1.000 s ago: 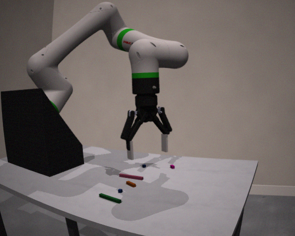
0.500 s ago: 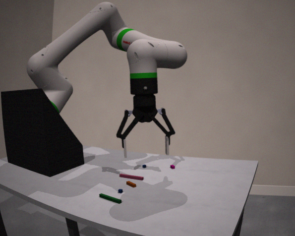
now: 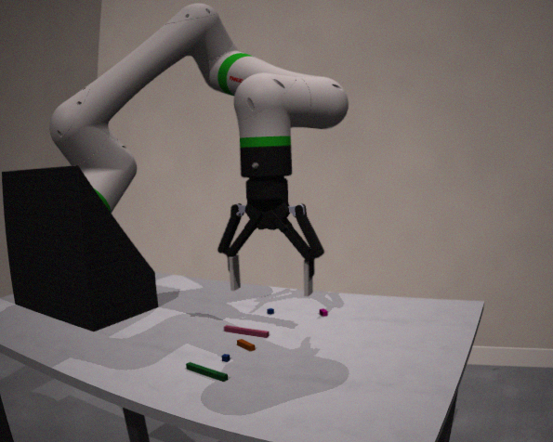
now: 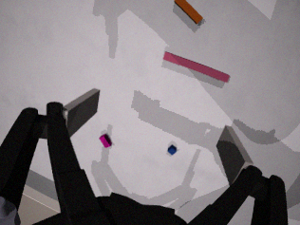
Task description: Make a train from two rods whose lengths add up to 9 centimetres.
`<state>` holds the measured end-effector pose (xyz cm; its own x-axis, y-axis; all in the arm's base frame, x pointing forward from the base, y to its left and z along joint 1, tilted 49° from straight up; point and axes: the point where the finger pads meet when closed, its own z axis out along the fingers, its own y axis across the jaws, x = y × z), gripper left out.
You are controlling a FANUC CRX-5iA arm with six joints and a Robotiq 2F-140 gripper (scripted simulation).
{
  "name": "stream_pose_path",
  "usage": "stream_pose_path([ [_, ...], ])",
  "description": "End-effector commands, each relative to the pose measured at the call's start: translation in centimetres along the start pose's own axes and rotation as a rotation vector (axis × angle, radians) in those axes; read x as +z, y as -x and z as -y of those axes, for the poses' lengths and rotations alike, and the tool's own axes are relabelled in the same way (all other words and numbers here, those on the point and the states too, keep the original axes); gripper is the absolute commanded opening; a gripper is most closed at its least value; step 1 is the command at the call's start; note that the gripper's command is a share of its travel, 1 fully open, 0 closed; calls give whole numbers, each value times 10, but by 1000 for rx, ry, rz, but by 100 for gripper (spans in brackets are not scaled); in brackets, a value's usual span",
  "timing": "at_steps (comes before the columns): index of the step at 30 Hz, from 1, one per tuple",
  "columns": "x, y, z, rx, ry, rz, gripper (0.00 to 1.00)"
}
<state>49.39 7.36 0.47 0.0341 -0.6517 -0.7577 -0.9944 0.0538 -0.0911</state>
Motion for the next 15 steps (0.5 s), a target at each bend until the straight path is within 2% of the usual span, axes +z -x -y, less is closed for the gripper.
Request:
stream_pose_path([
  [1,0,-1,-1,133,5,-8,100],
  [15,0,-5,-7,622,3,-9,100],
])
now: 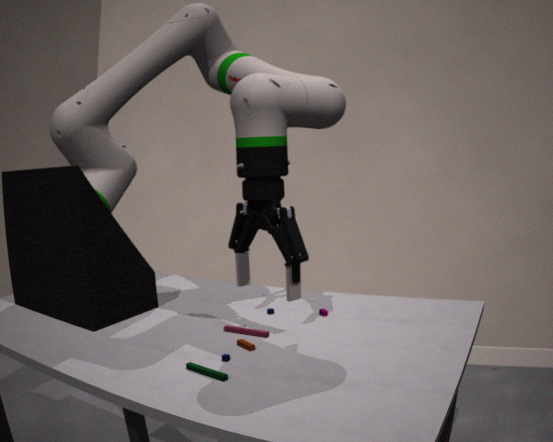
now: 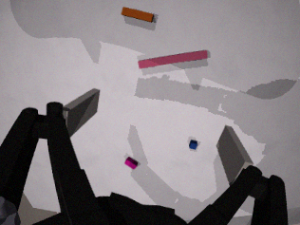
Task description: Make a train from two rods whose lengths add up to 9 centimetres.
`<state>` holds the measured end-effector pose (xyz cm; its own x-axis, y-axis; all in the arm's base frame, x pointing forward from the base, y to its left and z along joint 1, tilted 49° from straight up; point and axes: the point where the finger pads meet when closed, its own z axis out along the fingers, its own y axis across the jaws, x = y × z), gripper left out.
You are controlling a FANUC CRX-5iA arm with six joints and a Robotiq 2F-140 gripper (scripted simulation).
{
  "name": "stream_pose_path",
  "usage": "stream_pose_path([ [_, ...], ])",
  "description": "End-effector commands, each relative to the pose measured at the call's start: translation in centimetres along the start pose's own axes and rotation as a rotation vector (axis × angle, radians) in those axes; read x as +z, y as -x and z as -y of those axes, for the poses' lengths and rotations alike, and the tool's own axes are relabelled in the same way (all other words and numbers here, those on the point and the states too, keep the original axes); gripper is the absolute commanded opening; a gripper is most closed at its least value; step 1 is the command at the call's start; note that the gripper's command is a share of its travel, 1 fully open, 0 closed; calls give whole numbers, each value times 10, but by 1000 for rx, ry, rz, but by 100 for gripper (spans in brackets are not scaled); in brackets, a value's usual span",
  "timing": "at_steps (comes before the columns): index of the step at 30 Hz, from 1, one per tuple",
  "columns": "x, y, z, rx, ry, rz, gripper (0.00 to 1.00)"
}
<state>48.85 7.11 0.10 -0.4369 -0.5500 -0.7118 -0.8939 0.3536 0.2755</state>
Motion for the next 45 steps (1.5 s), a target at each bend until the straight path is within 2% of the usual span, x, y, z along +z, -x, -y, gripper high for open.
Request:
stream_pose_path([
  [1,0,-2,-1,167,0,-9,100],
  [13,0,-5,-2,382,0,-9,100],
  [45,0,-5,-2,388,-1,-9,100],
])
